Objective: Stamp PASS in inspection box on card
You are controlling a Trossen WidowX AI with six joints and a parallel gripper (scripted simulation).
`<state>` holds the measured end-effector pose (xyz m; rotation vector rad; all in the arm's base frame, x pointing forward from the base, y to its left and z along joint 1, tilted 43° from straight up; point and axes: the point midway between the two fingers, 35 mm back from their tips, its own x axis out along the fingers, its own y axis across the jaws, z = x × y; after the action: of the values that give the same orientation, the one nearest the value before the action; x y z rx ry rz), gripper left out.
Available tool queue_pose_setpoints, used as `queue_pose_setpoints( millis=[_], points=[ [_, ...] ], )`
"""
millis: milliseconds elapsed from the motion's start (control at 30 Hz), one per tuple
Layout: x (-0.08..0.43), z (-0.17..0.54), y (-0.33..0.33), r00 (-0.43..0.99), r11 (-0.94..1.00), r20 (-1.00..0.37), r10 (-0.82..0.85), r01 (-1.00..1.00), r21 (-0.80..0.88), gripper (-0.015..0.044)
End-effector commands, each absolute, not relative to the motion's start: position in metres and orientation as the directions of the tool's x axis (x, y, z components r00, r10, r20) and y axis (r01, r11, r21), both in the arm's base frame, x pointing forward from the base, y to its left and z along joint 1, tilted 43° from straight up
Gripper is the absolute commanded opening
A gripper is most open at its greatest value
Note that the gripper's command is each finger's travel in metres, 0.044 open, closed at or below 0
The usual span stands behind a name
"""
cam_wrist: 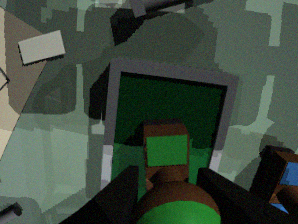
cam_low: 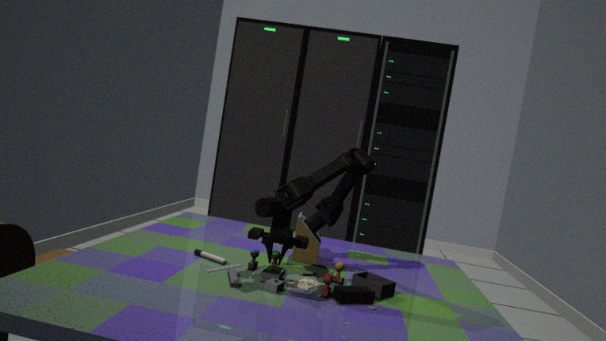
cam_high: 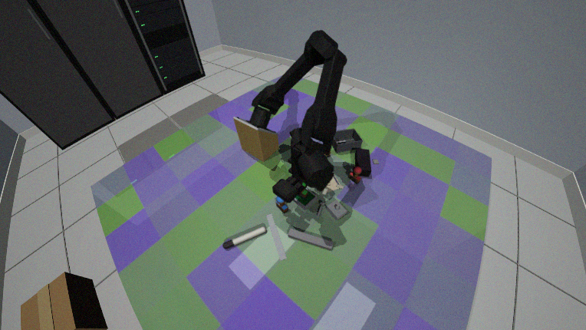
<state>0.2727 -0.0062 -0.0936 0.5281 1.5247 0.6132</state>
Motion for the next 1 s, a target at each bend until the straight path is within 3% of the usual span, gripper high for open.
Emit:
queue_pose_setpoints(
  millis=[0,967],
  points=[
    [0.273,-0.0948,-0.0043,-0.046,0.743,-0.744,0.666,-0.038,0.668,0.0],
    [0.2735,-0.0867,-0.0118,-0.046,0.744,-0.745,0.666,-0.038,0.667,0.0]
  ],
)
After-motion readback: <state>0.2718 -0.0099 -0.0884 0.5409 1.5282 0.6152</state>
